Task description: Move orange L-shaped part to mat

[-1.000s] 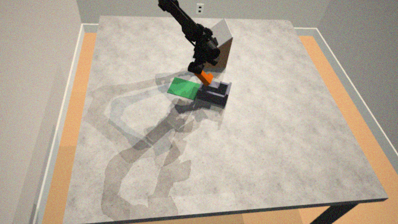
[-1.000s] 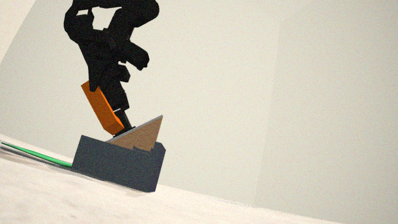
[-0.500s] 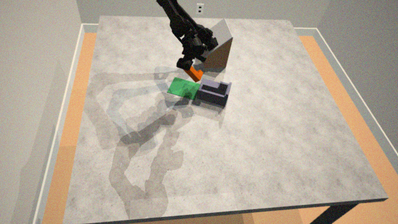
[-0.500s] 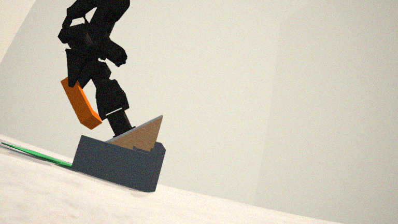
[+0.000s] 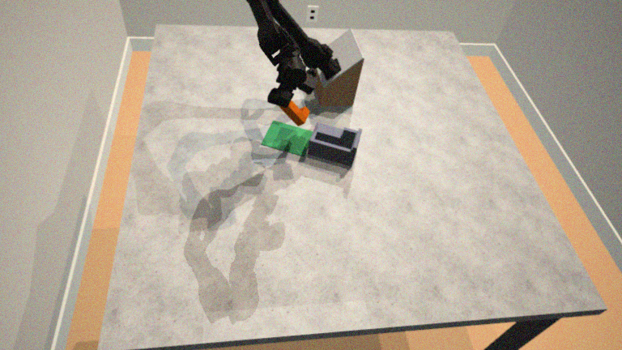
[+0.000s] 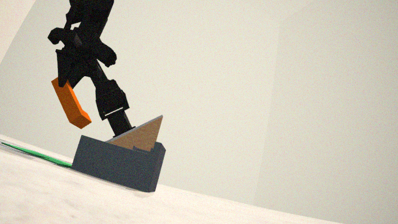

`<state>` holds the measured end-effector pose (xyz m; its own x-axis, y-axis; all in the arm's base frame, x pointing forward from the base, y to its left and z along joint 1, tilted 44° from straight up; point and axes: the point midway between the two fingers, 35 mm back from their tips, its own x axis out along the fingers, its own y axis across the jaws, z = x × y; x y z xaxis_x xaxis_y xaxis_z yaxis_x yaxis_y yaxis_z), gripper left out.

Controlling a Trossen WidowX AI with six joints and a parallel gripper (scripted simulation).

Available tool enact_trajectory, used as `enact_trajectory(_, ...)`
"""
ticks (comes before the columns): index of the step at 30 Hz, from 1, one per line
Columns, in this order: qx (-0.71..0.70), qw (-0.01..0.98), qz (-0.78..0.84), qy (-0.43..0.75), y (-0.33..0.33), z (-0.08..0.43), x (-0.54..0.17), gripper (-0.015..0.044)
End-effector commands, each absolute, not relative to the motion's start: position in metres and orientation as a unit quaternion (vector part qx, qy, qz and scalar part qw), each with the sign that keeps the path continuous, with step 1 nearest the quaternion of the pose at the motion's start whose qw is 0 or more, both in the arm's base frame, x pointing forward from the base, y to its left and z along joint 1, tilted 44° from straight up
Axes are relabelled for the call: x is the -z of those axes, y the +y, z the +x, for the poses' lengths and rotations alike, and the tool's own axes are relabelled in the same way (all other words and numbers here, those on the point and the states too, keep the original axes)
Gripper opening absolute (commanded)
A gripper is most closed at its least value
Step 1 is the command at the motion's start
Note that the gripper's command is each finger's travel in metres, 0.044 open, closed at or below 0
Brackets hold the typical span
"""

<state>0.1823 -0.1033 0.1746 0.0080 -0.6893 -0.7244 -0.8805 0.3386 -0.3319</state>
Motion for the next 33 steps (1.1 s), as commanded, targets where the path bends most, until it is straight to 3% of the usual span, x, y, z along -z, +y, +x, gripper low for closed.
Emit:
enact_trajectory(1,-0.112,0.426,-0.565,0.698,-0.108,0.18,-0.17,0.0)
enact_trajectory(33,-0.111,0.426,-0.565,0.698,-0.144,0.18,-0.134,0.0)
